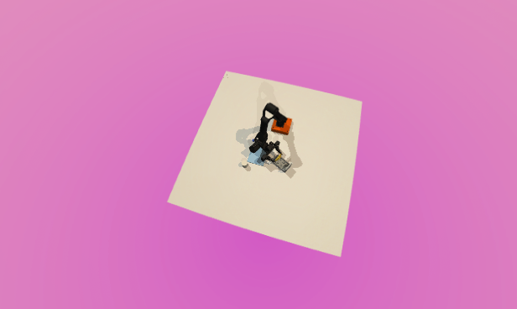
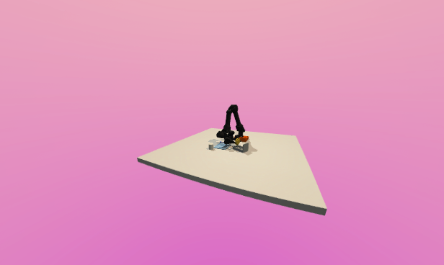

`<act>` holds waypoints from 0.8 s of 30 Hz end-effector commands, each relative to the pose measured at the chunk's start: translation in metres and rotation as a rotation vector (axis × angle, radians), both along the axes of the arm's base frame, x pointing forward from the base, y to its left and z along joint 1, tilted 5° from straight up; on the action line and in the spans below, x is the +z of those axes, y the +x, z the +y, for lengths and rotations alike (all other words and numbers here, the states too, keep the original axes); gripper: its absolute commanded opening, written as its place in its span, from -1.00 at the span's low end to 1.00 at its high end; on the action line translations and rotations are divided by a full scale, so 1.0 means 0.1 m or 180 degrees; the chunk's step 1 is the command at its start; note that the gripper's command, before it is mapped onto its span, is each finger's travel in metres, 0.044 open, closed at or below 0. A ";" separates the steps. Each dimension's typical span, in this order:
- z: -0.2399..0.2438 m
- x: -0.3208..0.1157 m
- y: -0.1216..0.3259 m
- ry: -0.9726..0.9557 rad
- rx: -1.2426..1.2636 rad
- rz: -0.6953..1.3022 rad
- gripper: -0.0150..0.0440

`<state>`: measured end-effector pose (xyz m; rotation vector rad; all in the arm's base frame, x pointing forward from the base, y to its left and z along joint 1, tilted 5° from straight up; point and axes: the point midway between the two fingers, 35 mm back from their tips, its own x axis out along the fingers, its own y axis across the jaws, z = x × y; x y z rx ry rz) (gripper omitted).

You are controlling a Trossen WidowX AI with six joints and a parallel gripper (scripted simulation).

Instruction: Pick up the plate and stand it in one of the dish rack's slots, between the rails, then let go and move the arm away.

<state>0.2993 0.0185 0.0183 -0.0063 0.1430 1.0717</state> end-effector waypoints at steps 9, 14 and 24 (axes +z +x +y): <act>0.05 -0.21 0.01 0.0002 0.0000 0.0001 -0.49; 0.03 -0.17 0.00 0.0003 -0.0002 0.0009 -0.49; 0.03 -0.17 0.00 0.0008 -0.0002 0.0018 -0.22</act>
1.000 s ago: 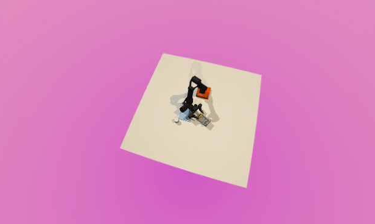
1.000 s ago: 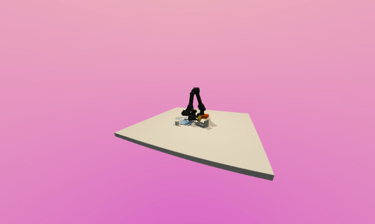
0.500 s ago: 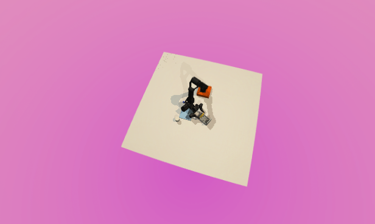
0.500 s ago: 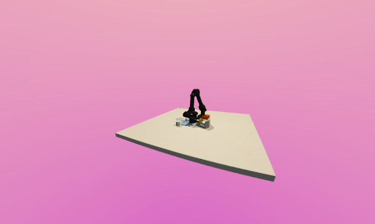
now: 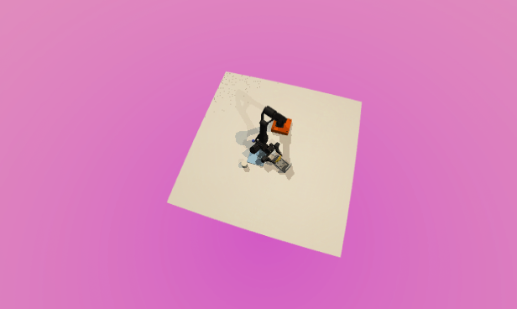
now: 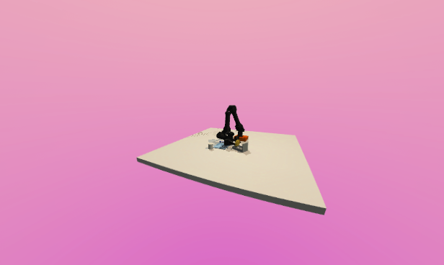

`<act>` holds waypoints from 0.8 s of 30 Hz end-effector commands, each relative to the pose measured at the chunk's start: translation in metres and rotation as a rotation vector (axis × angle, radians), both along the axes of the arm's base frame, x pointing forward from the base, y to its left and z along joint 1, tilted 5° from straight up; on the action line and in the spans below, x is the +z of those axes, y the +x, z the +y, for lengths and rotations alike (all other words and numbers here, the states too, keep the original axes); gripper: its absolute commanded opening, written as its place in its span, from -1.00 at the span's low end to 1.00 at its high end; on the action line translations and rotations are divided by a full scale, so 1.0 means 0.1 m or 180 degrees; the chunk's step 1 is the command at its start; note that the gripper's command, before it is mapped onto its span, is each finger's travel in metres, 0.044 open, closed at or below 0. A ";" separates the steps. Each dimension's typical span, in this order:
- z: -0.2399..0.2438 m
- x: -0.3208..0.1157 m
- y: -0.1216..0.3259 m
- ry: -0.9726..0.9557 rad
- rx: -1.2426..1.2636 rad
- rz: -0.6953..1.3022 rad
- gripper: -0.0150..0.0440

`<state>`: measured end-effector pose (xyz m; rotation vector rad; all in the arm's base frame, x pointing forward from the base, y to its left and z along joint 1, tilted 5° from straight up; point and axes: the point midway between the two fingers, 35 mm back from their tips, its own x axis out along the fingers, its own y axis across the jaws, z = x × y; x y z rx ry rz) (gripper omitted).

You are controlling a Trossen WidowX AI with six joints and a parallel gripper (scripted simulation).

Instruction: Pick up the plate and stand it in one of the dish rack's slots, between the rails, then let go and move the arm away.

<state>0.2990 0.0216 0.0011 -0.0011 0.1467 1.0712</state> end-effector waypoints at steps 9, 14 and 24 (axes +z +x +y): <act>0.00 0.00 0.00 0.0000 0.0000 0.0000 0.58; 0.00 0.00 0.00 0.0000 0.0000 0.0000 0.86; -0.02 0.17 0.04 0.0005 -0.0005 -0.0009 0.86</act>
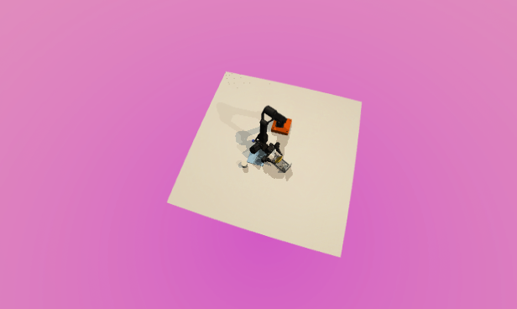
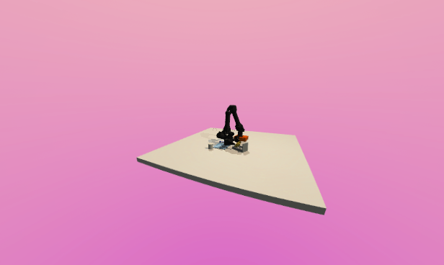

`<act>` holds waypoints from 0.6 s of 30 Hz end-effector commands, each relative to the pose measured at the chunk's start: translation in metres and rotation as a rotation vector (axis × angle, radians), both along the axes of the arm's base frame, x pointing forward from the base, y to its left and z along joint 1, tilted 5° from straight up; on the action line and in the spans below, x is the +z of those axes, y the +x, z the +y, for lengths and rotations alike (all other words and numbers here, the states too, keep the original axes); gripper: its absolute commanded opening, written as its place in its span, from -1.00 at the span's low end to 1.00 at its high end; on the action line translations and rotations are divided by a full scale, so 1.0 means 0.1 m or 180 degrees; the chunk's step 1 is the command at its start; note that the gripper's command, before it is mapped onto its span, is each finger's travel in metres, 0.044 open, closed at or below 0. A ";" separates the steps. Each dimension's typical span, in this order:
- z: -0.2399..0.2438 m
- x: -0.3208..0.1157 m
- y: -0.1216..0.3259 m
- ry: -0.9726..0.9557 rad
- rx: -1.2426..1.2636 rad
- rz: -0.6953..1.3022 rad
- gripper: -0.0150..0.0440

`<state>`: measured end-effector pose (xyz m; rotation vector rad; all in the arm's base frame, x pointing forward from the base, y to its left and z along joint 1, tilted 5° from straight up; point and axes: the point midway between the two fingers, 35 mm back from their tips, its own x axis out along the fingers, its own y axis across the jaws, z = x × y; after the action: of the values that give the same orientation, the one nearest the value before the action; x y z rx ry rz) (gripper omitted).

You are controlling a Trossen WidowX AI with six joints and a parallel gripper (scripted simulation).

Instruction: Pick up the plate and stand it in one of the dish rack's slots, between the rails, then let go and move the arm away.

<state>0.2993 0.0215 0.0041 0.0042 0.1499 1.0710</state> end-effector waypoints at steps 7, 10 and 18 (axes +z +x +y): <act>-0.04 0.96 0.10 0.0022 -0.0024 -0.0065 0.86; -0.05 1.13 0.14 0.0027 -0.0027 -0.0074 0.86; -0.10 1.14 0.21 -0.0072 -0.0141 0.0142 0.86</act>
<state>0.3142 0.0153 0.1127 0.0108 0.1552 1.0515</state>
